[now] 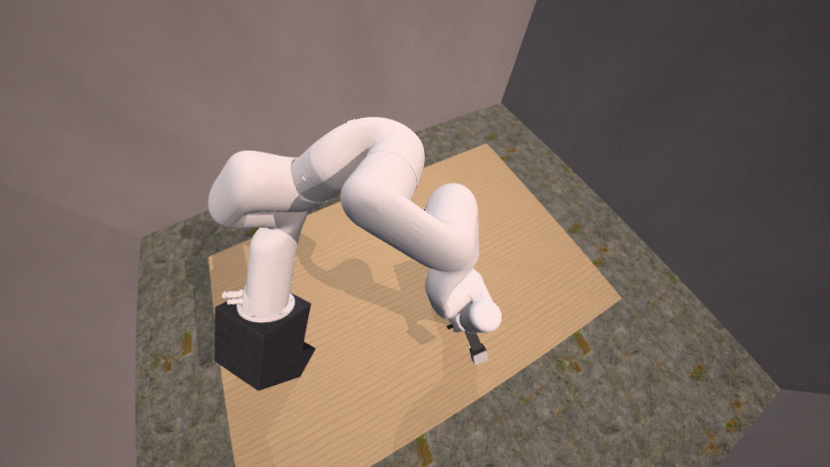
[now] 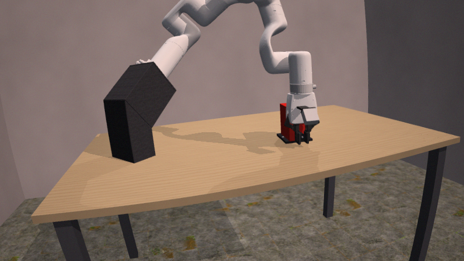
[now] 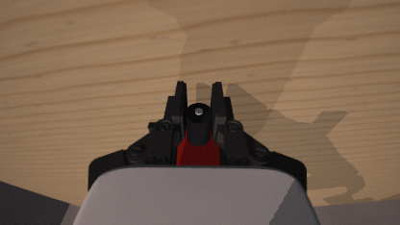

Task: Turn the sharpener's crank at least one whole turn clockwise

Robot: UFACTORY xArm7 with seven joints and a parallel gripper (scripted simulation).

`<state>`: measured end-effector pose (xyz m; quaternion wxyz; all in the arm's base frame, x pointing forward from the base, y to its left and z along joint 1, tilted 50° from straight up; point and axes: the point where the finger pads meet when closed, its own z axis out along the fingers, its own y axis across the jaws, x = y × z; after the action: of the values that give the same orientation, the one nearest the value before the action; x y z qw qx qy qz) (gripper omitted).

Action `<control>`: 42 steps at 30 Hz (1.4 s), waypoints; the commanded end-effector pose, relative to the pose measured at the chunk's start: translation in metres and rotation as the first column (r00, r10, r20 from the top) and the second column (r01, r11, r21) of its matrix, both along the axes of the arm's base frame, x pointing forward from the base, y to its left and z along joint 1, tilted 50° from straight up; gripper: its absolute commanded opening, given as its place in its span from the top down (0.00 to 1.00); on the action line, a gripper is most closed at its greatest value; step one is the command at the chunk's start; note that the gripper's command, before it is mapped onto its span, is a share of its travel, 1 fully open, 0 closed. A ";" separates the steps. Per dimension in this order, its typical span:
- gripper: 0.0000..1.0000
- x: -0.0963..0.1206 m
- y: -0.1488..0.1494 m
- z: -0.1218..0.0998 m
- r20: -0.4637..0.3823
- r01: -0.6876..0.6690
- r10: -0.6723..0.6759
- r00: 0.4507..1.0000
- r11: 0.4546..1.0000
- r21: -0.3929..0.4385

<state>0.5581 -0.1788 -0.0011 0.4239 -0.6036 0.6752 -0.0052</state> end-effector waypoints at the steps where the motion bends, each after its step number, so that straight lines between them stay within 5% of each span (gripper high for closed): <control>1: 1.00 -0.001 -0.002 0.000 0.001 0.004 -0.004 1.000 1.000 -0.003; 30: 1.00 -0.006 -0.002 -0.002 0.001 0.004 -0.004 1.000 1.000 -0.003; 42: 1.00 -0.025 -0.002 -0.004 0.001 0.004 -0.004 1.000 1.000 -0.003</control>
<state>0.5406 -0.1776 -0.0055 0.4239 -0.6036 0.6752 -0.0050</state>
